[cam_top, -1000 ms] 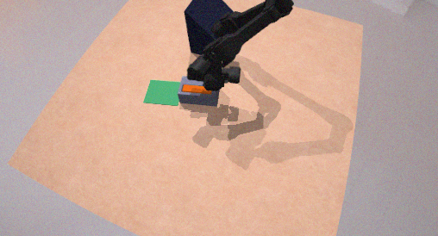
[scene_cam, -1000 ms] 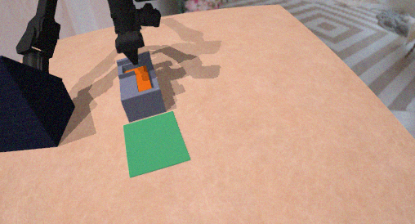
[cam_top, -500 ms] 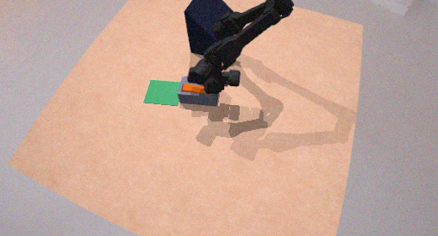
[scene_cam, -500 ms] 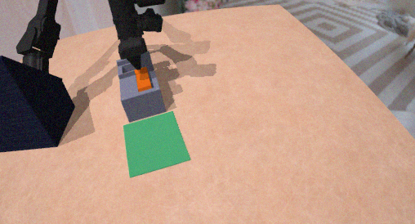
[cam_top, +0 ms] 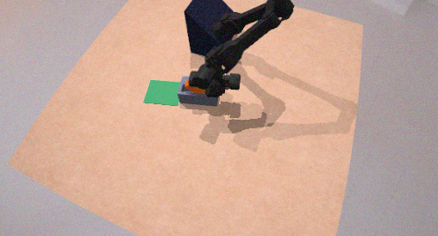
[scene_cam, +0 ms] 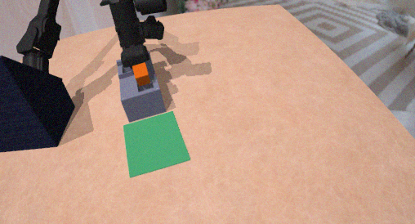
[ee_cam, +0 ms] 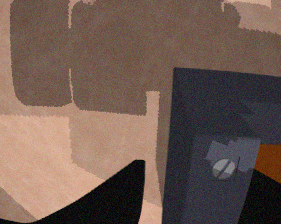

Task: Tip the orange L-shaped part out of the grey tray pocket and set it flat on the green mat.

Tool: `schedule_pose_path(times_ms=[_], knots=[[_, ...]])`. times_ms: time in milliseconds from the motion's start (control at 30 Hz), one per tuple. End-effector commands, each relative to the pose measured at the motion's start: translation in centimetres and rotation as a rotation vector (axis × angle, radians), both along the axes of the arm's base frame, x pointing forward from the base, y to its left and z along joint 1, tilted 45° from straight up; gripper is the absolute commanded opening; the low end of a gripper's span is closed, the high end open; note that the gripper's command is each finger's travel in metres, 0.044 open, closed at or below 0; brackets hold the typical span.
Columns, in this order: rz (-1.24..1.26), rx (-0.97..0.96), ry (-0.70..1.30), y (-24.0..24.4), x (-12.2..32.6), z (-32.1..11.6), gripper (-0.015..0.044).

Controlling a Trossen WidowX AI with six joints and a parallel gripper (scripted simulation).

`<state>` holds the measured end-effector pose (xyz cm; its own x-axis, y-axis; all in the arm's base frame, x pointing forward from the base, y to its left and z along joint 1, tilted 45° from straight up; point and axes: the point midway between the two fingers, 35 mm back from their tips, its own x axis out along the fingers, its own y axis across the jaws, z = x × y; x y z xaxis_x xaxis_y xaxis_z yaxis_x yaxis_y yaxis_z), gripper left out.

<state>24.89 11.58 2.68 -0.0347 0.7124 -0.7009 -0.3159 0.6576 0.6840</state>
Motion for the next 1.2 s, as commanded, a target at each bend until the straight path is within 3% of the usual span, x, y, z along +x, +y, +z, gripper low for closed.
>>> schedule_pose_path(times_ms=[0, 1167], knots=[[-0.006, -0.002, 0.018, 0.0, -0.3, -0.4, 0.0180], [-0.007, -0.008, 0.017, -1.3, -0.2, 2.1, 0.0180]])
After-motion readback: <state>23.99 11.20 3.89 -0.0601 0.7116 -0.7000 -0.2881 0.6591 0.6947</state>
